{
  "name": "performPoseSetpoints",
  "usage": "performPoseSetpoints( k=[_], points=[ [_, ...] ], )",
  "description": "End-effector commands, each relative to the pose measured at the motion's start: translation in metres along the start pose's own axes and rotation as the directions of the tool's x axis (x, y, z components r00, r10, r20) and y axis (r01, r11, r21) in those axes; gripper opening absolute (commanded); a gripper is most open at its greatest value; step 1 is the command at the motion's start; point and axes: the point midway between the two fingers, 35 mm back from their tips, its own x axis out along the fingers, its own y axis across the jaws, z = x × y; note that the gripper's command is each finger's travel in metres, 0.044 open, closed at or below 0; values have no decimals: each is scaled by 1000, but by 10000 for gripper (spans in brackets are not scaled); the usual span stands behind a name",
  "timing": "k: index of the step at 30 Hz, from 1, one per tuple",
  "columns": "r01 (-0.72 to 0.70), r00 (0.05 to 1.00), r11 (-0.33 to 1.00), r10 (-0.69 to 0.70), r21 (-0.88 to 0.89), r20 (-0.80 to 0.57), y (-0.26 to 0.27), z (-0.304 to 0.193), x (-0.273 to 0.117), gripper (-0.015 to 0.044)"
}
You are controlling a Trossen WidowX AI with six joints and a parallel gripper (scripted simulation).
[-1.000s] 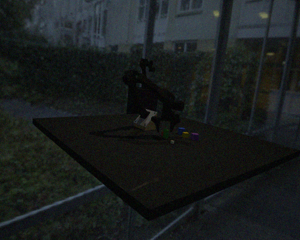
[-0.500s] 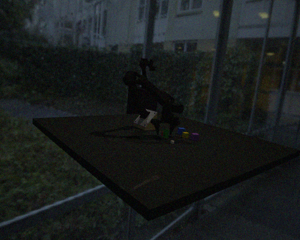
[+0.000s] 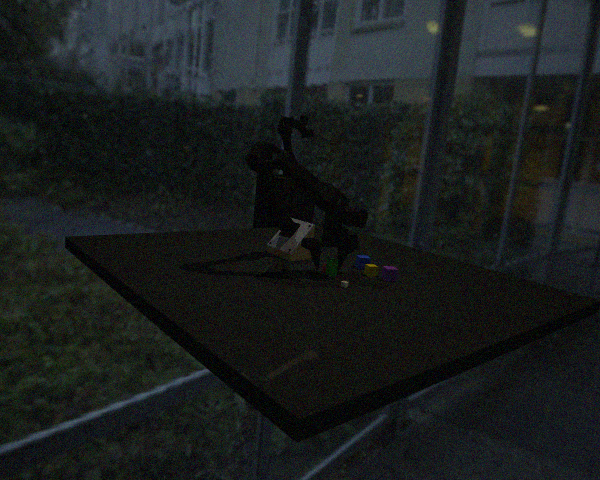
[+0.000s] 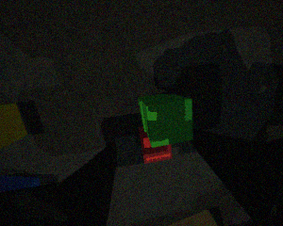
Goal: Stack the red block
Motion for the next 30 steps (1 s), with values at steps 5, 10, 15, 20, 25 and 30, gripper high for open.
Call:
performPoseSetpoints(
  k=[5,10,15,20,25,30],
  points=[
    [-1,1000,1000,1,0,0,0,0,0,177],
    [-1,1000,1000,1,0,0,0,0,0,66],
    [-1,1000,1000,1,0,0,0,0,0,32],
    [-1,1000,1000,1,-3,0,0,0,-12,0],
    [0,1000,1000,0,-6,1,1,0,-37,0],
    [0,1000,1000,0,-7,0,1,0,-61,0]
  ],
)
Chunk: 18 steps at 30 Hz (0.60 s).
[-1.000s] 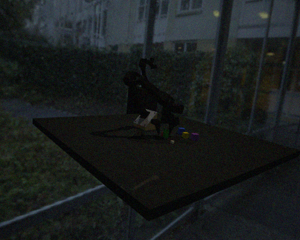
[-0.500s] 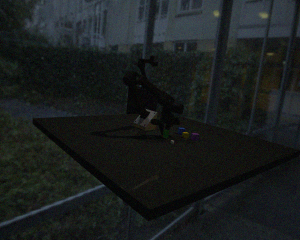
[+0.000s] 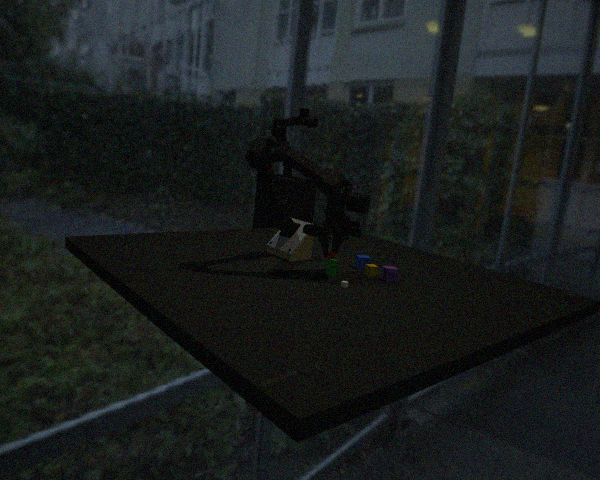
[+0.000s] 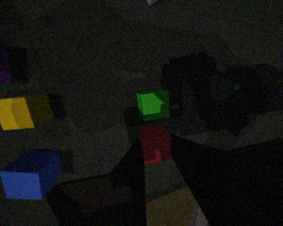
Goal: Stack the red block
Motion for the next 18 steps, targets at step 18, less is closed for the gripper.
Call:
performPoseSetpoints(
  k=[18],
  points=[
    [-7,1000,1000,7,5,6,0,1,-70,0]
  ],
)
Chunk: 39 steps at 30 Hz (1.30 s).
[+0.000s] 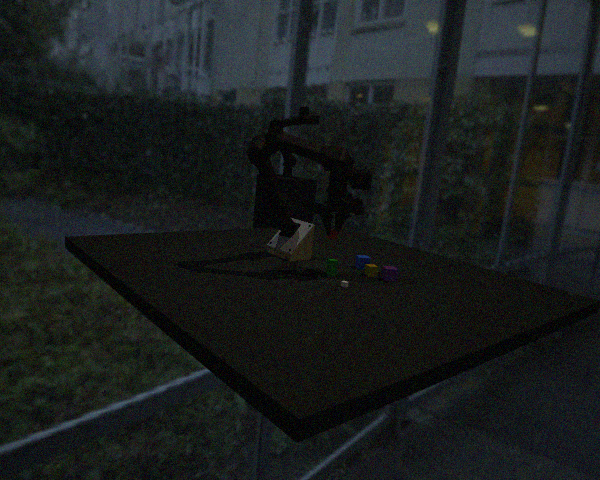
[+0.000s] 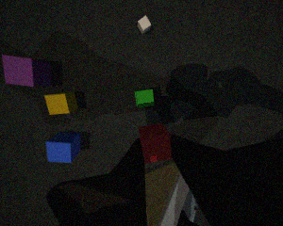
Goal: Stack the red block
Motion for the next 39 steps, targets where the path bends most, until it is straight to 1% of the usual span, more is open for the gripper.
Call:
performPoseSetpoints(
  k=[1,5,11,16,24,29,36,39],
  points=[
    [-1,1000,1000,1,3,-2,0,0,-2,0],
    [-3,1000,1000,3,7,-4,0,3,-4,0],
    [-2,1000,1000,2,8,-3,-5,30,-4,0],
    [-2,1000,1000,2,9,-2,-4,34,-3,0],
    [-1,1000,1000,1,9,-2,-4,34,29,0],
    [-1,1000,1000,1,9,-2,-5,33,34,0],
    [0,1000,1000,0,9,-1,-6,33,59,0],
    [0,1000,1000,0,9,-1,-6,33,62,0]
  ],
)
